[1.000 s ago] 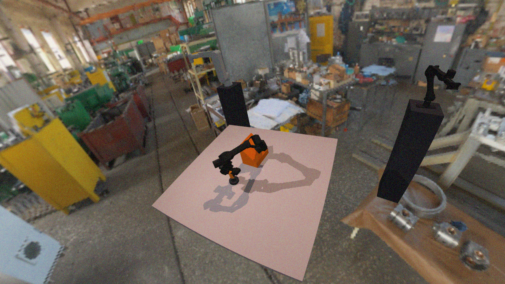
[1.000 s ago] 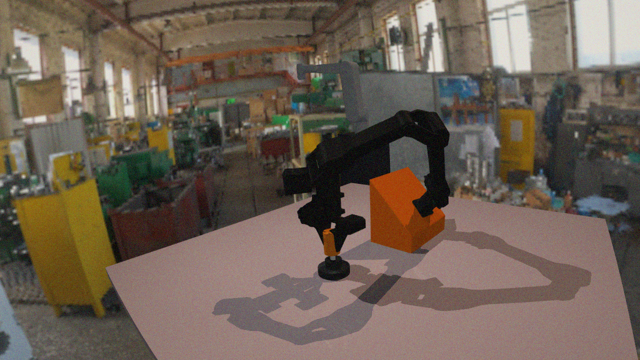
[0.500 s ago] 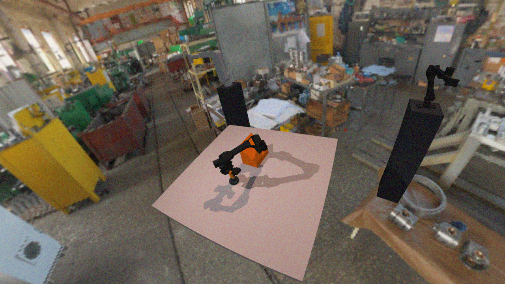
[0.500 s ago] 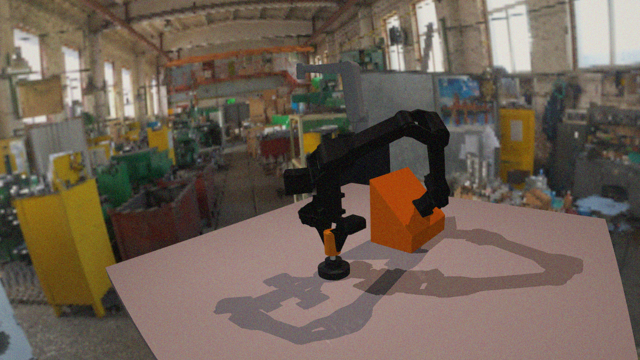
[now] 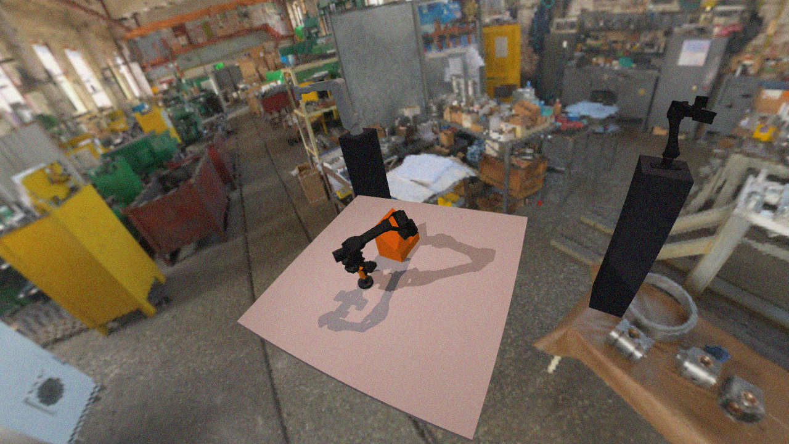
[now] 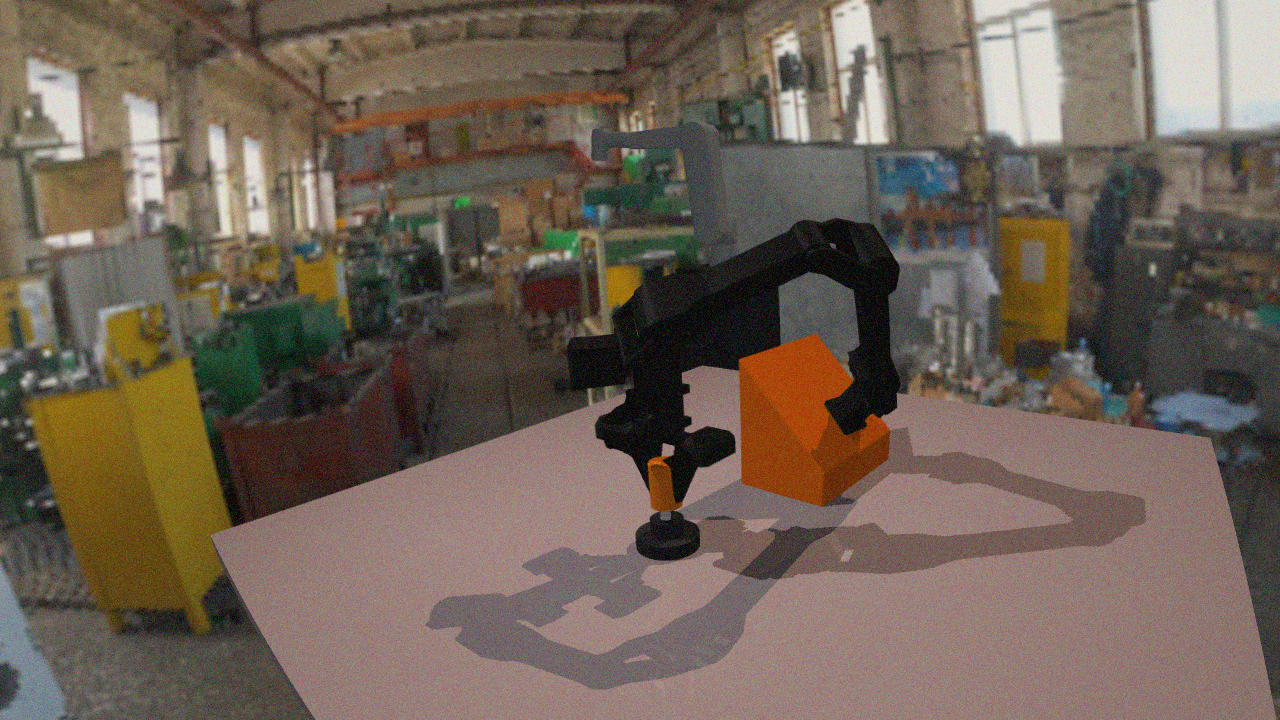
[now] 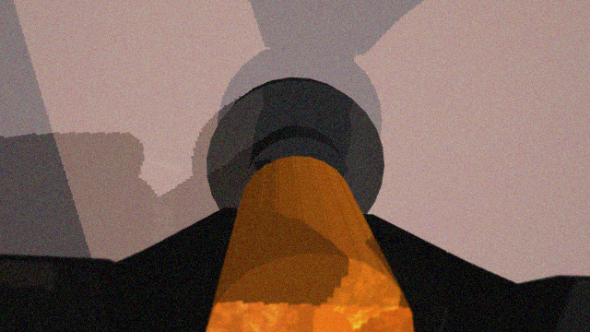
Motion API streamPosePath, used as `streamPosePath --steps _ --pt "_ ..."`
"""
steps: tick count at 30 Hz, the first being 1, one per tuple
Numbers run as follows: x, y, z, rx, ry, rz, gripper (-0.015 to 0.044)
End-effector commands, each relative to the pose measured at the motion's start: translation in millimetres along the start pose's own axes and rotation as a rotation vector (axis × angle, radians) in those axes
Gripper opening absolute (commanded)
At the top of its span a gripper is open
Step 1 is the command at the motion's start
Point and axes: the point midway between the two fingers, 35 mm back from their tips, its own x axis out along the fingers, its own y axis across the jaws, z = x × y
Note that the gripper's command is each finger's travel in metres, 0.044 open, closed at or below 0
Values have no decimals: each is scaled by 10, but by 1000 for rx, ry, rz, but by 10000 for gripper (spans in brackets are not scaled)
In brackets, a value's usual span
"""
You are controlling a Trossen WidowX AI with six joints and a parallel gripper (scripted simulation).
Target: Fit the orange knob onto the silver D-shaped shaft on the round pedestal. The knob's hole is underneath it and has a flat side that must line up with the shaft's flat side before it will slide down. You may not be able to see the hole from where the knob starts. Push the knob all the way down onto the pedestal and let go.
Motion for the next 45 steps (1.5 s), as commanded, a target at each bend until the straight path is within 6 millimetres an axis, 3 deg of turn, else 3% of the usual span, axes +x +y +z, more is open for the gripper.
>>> streamPosePath --steps 1,45 --pt "-39 -4 28 -130 -4 -5 0" --pt "-8 -12 35 -141 -4 -5 0"
